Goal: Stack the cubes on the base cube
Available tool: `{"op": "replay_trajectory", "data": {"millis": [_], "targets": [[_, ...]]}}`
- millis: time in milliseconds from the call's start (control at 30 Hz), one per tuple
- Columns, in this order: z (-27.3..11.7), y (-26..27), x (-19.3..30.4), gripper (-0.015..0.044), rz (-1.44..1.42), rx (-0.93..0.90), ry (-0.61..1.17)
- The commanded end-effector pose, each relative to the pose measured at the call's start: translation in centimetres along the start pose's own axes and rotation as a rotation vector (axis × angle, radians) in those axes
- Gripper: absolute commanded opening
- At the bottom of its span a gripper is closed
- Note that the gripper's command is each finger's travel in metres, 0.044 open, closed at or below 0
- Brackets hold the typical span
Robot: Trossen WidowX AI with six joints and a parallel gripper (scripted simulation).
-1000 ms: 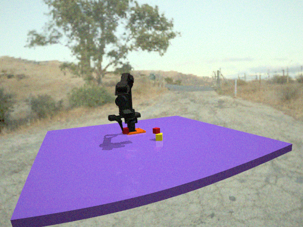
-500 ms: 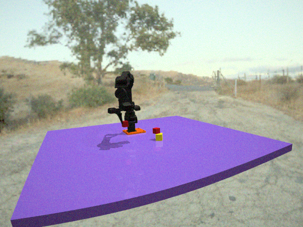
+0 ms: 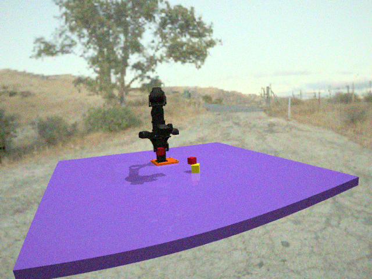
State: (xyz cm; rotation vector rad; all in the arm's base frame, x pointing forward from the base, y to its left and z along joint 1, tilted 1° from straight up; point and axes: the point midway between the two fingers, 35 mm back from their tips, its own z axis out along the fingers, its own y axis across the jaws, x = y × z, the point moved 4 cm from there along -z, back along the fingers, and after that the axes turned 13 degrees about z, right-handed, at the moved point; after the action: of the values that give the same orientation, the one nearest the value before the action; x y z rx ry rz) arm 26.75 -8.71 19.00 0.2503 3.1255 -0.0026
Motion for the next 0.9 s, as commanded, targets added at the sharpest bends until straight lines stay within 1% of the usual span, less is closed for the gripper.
{"op": "replay_trajectory", "data": {"millis": [0, 867], "targets": [[-0.1, 1.1, -0.7, 0.0105, -0.012, 0.002, -0.003], [0.0, 8.7, -2.5, 0.0105, -0.100, -0.005, -0.005]]}}
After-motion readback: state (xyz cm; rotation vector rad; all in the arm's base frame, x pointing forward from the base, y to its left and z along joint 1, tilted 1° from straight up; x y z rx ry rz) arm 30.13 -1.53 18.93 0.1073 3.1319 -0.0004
